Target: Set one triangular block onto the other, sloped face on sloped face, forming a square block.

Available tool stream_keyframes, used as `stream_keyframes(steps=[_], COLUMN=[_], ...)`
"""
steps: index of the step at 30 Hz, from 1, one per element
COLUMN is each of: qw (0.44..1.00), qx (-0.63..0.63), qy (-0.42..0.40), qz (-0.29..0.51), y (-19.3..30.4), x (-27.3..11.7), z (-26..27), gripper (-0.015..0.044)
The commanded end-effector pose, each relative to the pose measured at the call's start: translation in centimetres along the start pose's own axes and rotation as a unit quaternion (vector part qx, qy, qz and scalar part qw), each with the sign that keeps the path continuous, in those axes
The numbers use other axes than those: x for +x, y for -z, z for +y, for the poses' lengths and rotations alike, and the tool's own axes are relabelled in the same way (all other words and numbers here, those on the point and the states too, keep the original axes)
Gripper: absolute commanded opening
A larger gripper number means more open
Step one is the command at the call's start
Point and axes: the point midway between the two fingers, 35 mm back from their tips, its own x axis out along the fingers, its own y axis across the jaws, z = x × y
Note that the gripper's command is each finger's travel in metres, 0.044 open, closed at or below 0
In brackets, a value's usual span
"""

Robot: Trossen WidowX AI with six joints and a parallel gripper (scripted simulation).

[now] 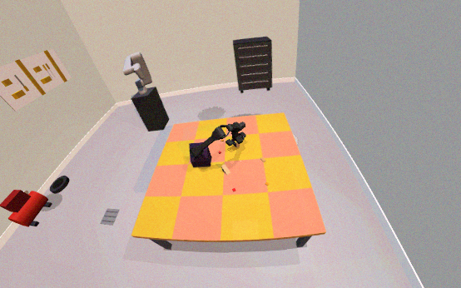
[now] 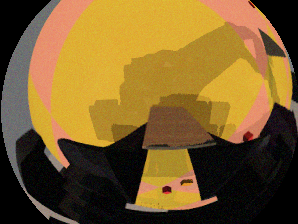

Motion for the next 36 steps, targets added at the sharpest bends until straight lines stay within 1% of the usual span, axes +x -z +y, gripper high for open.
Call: stream_keyframes(steps=[1, 3, 20, 27, 29, 31, 32, 36], qw=[1.0, 1.0, 1.0, 1.0, 1.0, 1.0, 1.0, 1.0], qx=[-0.006, -0.006, -0.001, -0.001, -0.001, -0.002, -0.002, -0.002], qy=[0.002, 0.002, 0.001, 0.001, 0.001, 0.001, 0.001, 0.001], qz=[-0.002, -0.002, 0.0, 0.0, 0.001, 0.001, 0.001, 0.001], y=[0.1, 0.1, 0.1, 0.1, 0.1, 0.1, 0.1, 0.1], x=[0.4, 0.4, 0.2, 0.0, -1.7, -4.6, -5.5, -5.8], z=[-0.2, -0.2, -0.1, -0.1, 0.1, 0.1, 0.0, 0.0], gripper=[0.0, 0.0, 0.044, 0.044, 0.044, 0.044, 0.044, 0.044])
